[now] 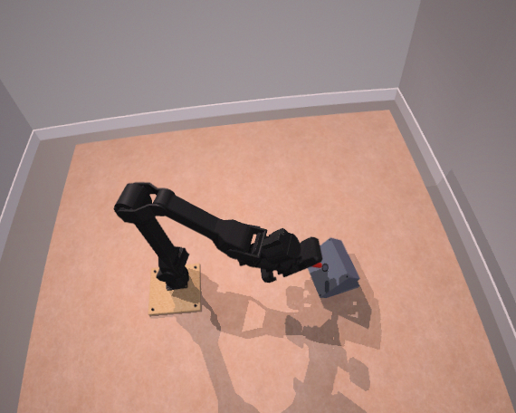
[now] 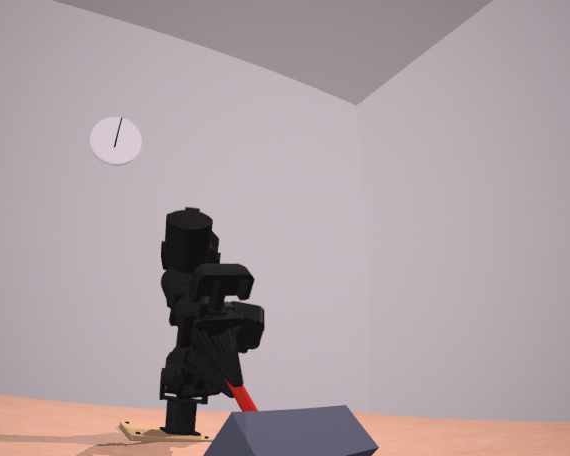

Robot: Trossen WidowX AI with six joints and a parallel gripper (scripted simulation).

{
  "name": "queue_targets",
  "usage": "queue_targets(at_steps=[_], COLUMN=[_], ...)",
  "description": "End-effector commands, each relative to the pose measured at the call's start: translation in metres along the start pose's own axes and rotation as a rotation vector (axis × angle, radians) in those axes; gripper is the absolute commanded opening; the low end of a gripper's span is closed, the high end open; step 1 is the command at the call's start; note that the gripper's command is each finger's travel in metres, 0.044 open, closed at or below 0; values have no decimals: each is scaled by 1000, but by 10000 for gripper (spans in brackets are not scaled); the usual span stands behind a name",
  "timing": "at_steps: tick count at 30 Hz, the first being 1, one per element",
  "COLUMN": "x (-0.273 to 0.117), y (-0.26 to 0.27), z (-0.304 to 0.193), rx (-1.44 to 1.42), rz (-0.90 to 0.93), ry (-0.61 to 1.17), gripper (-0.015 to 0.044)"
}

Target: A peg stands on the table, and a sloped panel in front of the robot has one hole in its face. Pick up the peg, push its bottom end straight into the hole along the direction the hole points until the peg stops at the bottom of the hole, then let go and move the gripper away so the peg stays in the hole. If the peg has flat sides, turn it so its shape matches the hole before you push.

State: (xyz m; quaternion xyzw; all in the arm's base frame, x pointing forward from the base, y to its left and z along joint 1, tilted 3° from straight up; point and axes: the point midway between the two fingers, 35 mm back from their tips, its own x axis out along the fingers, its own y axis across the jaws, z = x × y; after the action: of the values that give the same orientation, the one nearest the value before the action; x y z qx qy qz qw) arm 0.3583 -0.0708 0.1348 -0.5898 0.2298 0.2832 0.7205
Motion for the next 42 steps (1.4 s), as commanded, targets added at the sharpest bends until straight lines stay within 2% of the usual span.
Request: queue_targets(at_steps=[1,14,42], x=[7,22,17], y=[2,4,6], z=[-1,-1,-1], rx=[7,7,-1], rz=[10,10,-1], ry=[3,3,-1], gripper=[0,0,0])
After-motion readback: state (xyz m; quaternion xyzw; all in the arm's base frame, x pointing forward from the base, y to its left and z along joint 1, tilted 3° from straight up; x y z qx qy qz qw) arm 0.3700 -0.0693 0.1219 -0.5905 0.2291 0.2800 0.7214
